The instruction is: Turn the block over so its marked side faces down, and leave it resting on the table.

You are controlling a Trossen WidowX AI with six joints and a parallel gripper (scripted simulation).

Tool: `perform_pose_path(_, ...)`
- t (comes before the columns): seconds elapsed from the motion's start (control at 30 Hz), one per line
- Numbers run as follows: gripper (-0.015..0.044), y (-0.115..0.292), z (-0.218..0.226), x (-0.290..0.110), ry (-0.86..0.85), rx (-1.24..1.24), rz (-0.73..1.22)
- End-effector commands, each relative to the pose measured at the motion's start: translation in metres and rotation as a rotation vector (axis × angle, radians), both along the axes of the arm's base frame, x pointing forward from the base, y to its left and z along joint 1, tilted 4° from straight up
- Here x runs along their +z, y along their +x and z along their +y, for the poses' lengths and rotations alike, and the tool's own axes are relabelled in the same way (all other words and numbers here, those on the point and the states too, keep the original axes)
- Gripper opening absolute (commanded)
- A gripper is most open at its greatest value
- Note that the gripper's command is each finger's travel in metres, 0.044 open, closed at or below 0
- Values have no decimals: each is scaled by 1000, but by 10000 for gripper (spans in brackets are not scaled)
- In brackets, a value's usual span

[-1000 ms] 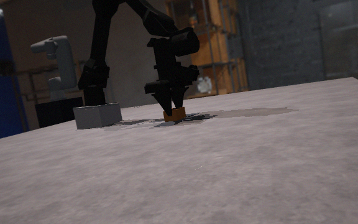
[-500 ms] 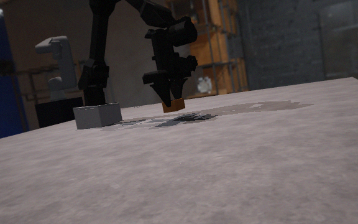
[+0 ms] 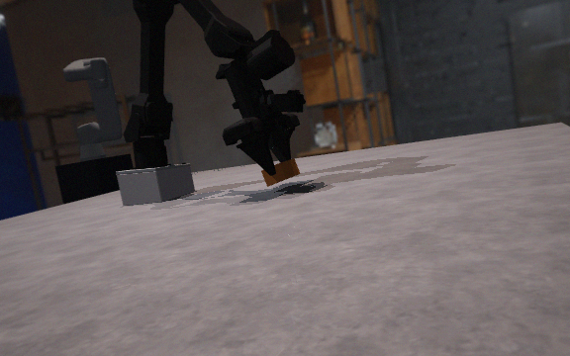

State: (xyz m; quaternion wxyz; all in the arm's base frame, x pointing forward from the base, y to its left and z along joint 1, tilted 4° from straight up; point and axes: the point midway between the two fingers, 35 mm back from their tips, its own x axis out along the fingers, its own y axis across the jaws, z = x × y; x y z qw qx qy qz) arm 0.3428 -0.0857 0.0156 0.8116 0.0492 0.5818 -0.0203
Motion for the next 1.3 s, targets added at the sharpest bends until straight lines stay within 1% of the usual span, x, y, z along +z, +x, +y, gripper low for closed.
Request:
perform_pose_path(0.0,0,0,0,1,-3,-7,-71)
perform_pose_path(0.47,0,-8,2,4,-27,-12,-293)
perform_pose_path(0.67,0,-8,2,4,-28,-13,-305)
perform_pose_path(1.27,0,10,-4,-28,-49,-36,-530)
